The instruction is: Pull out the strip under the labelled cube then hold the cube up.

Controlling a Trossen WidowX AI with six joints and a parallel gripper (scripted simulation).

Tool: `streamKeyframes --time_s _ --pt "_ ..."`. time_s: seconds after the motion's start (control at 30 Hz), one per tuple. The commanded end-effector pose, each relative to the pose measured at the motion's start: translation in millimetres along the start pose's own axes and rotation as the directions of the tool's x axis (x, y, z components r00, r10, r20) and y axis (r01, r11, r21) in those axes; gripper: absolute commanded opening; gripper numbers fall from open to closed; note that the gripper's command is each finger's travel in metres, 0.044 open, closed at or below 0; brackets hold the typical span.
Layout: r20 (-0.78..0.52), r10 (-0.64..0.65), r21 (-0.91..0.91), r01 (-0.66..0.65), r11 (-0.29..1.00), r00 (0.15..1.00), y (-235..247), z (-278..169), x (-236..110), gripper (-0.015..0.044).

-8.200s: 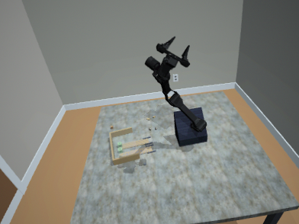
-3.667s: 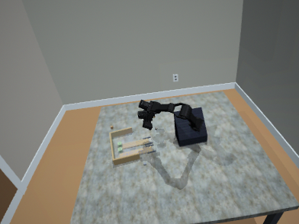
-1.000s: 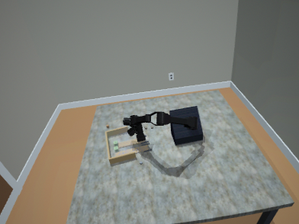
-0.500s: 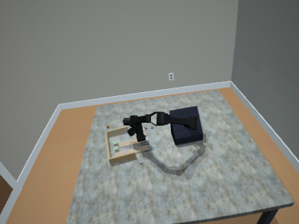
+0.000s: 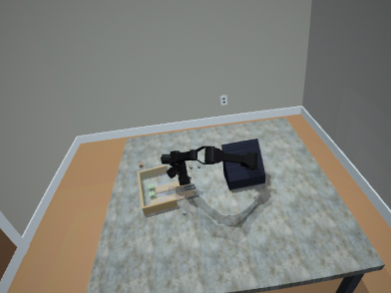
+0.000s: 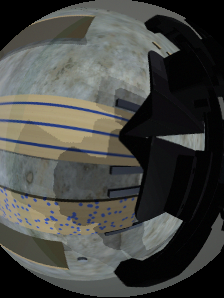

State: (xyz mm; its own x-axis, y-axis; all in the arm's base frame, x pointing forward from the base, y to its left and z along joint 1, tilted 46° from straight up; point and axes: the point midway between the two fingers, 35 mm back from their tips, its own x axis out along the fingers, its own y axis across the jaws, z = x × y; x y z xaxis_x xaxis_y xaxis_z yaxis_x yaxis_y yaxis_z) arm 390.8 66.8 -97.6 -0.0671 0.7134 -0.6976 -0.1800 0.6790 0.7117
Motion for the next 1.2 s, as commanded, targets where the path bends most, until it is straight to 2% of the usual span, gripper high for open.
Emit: streamKeyframes --time_s 0.0,1.17 --pt "0.001 0.006 0.004 -0.006 1.0 1.0 0.9 0.1 2.0 0.0" --pt "0.001 0.006 0.004 -0.006 1.0 1.0 0.1 2.2 5.5 0.0"
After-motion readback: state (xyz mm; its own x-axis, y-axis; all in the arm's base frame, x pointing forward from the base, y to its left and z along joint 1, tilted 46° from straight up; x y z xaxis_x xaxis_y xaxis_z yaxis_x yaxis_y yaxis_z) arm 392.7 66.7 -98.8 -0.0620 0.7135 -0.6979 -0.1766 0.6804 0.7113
